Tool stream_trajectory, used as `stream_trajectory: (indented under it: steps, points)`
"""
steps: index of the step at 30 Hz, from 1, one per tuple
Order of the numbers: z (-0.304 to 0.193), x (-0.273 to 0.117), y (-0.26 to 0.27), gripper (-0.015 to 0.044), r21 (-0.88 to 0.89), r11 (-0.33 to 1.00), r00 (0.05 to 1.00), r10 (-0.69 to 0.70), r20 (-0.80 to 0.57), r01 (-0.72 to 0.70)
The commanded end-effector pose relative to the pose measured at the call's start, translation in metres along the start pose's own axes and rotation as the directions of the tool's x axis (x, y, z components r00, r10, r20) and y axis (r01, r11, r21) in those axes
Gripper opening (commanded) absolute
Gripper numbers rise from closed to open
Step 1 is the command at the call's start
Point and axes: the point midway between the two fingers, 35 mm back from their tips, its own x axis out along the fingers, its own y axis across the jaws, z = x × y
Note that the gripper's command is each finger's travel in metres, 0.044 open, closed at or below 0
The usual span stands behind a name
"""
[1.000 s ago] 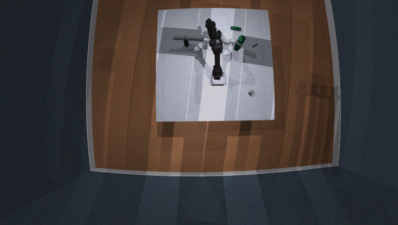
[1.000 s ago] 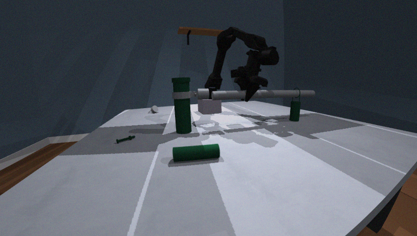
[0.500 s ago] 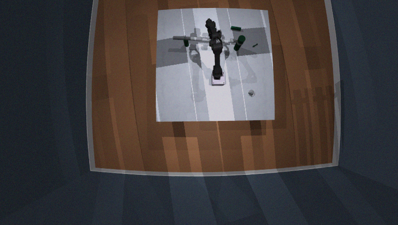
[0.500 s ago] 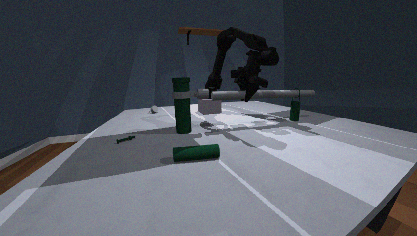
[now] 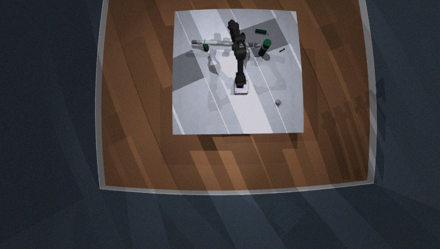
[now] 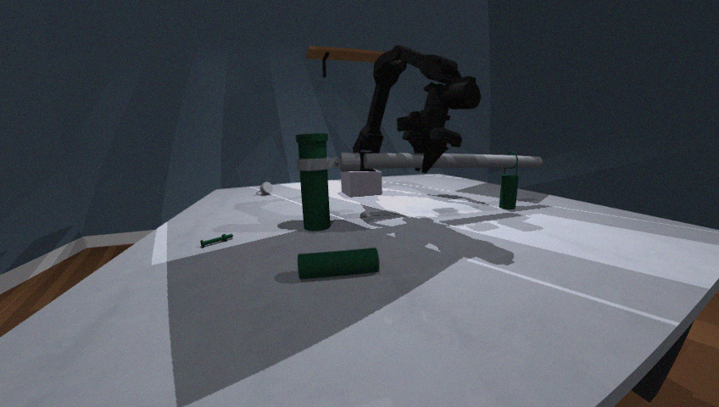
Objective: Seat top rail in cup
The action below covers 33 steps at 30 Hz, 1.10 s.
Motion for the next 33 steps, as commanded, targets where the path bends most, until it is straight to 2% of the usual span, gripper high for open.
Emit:
stream_trajectory:
  steps: [1,33]
  points:
    - [0.009,0.0,0.002,0.0,0.007,1.0,1.0,0.006,0.005,-0.006]
    - [0.02,0.006,-0.001,0.0,0.003,1.0,1.0,-0.001,0.004,0.001]
